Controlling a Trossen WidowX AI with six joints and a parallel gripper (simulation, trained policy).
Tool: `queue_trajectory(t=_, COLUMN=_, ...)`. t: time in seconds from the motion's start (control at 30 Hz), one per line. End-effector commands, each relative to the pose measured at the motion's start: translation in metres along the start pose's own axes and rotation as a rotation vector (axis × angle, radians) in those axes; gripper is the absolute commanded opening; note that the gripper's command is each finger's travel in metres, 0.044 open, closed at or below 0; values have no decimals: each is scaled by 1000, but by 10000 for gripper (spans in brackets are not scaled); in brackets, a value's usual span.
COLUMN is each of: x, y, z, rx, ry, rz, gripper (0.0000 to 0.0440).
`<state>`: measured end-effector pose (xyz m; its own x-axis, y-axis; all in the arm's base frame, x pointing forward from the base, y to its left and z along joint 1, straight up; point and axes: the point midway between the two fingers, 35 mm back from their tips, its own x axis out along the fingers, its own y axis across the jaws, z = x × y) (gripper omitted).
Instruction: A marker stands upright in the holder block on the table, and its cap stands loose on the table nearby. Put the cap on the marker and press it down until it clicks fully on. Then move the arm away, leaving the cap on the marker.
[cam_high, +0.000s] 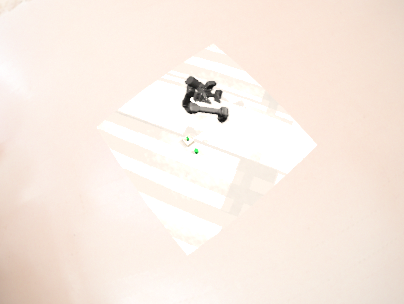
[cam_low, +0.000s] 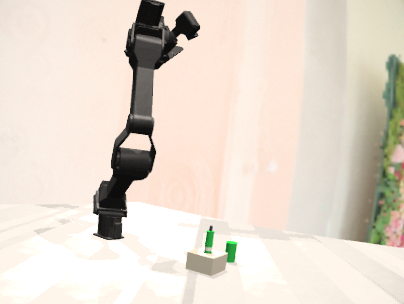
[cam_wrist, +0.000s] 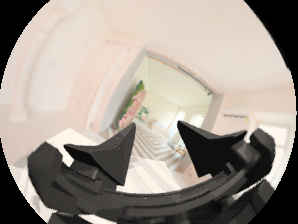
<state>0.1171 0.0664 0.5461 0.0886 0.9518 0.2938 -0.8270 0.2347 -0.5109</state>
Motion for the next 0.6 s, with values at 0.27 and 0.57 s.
queue_trajectory(t=0.27, x=8, y=35, z=0, rx=-60, ry=49, rz=67, gripper=310)
queue_trajectory(t=0.57, x=14, y=59, z=-3, rx=-102, ry=95, rz=107, gripper=311)
